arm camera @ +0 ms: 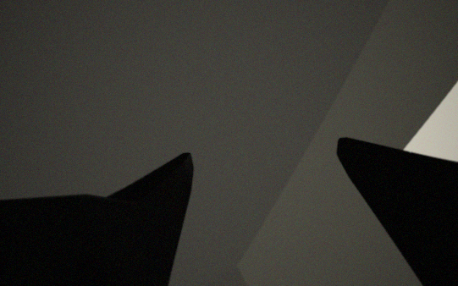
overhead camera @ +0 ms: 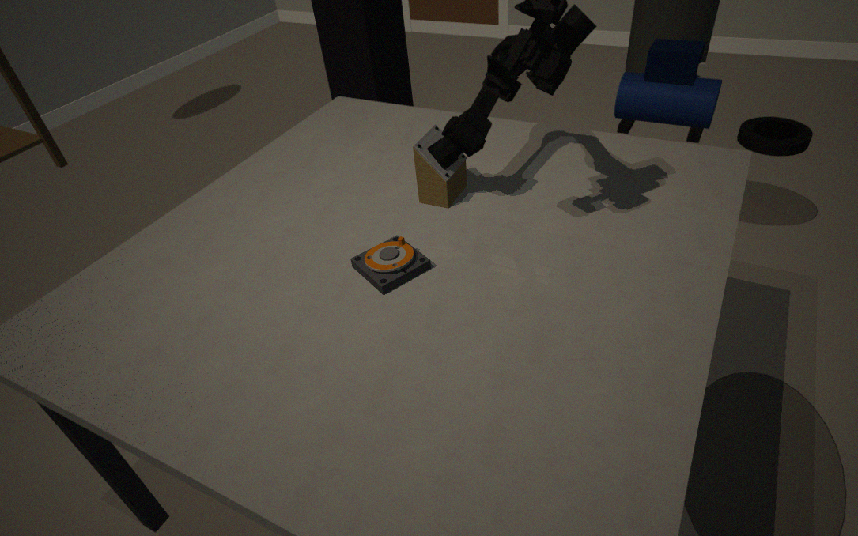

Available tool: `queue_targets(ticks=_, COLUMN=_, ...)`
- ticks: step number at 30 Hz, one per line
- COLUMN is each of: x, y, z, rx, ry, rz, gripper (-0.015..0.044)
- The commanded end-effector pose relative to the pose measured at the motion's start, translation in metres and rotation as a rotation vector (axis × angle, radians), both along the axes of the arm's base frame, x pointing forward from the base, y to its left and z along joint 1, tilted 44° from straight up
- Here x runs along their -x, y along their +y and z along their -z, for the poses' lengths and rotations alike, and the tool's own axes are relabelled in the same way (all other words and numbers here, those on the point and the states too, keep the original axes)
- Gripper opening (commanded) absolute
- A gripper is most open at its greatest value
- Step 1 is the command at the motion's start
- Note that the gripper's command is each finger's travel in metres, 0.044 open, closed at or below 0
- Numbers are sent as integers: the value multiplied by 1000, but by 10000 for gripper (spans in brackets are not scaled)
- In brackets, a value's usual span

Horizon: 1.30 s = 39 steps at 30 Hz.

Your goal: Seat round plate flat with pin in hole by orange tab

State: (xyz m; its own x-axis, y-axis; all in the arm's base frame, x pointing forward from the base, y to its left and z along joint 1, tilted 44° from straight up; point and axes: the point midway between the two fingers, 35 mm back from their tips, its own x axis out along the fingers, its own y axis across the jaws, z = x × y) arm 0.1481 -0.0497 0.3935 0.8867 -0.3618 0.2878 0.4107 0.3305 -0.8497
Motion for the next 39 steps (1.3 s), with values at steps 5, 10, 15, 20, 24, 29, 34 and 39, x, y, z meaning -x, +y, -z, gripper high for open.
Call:
queue_targets(ticks=5, x=-49, y=23, z=27, rx=21, ry=188, rz=-93, gripper=269)
queue_targets(ticks=10, x=-93, y=39, z=68, rx=-11, ry=403, rz=-183, gripper=137)
queue_targets(ticks=15, x=-133, y=51, z=135, rx=-139, ry=697, rz=-275, gripper=6)
queue_targets(ticks=20, x=-147, y=55, z=185, rx=-283, ry=904, rz=-321, gripper=0)
queue_targets(ticks=24, x=-151, y=59, z=241, rx=-502, ry=1134, rz=-348, gripper=0)
queue_targets(ticks=29, x=-148, y=59, z=283, rx=-707, ry=1305, rz=-341, gripper=0)
queue_targets(ticks=34, x=-139, y=60, z=321, rx=-963, ry=1468, rz=-313, gripper=0)
queue_targets(ticks=39, x=-122, y=64, z=362, rx=-1364, ry=1643, rz=-237, gripper=0)
